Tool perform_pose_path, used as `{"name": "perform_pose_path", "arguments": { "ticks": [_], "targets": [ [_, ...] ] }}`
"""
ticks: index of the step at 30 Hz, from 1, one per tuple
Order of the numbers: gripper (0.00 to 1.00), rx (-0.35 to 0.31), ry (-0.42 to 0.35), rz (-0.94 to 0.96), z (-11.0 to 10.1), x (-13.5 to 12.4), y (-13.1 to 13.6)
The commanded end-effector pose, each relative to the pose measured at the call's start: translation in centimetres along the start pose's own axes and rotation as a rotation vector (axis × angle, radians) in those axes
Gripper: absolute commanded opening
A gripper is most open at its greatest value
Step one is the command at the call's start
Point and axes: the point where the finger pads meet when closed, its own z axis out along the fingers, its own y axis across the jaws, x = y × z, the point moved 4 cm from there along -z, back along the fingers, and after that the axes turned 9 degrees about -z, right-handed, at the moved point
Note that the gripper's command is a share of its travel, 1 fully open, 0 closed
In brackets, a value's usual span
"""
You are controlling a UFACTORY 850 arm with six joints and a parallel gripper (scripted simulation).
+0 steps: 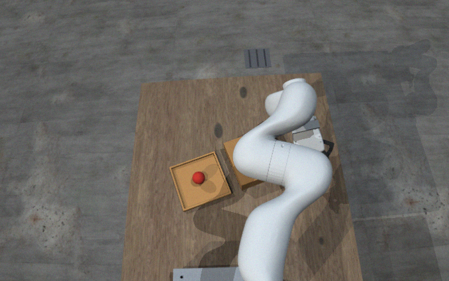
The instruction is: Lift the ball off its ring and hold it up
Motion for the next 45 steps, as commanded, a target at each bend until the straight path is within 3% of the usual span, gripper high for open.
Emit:
{"name": "perform_pose_path", "arguments": {
  "ticks": [1,22,34,45],
  "targets": [
    [1.0,0.0,-0.002,0.001,-0.1,0.1,0.0],
    [1.0,0.0,-0.004,-0.004,-0.1,0.1,0.0],
    [1.0,0.006,-0.045,-0.115,-1.0,0.5,0.6],
    [1.0,0.056,-0.183,-0.502,-4.0,2.0,3.1]
  ]
}}
